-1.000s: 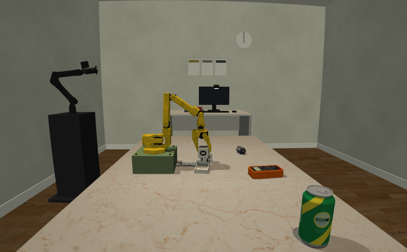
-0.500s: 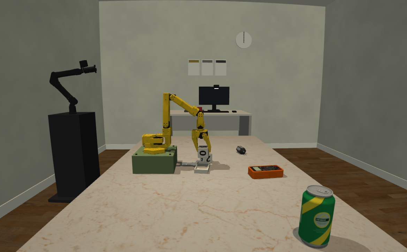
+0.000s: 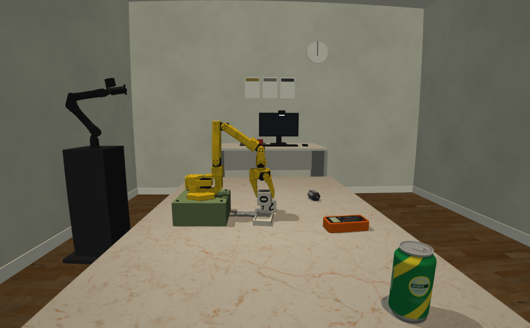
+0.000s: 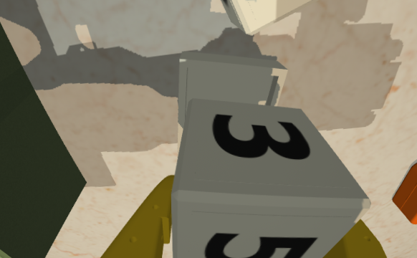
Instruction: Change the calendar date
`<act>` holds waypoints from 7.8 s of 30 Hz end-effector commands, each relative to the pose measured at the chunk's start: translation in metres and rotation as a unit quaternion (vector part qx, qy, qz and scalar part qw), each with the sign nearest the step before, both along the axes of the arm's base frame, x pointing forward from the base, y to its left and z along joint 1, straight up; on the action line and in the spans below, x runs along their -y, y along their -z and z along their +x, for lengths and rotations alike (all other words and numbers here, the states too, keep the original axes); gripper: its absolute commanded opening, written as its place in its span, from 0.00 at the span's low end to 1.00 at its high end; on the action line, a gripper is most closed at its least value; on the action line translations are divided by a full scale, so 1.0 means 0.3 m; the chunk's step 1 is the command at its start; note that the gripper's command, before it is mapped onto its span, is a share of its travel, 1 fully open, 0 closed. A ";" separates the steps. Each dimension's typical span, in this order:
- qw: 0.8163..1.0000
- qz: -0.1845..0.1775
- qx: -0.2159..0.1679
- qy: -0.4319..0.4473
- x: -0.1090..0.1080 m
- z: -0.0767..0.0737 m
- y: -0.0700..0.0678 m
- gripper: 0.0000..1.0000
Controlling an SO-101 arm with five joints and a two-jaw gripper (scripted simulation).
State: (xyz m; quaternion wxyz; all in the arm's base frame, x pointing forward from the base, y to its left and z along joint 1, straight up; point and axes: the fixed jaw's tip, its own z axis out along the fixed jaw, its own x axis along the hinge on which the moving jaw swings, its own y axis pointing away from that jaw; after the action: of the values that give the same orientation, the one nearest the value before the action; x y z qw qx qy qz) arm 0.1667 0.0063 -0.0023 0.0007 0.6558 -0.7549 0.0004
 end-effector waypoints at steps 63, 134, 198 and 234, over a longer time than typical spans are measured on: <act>1.000 0.001 0.005 0.001 -0.005 -0.008 0.064 0.00; 1.000 0.001 0.005 0.001 -0.006 -0.009 0.132 0.21; 1.000 0.001 0.005 0.001 -0.006 -0.005 -0.036 0.36; 0.999 0.002 0.035 0.001 -0.006 0.008 -0.097 0.36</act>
State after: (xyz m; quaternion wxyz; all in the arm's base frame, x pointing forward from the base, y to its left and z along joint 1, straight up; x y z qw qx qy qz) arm 0.1636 0.0062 0.0188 -0.0070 0.6558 -0.7549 0.0066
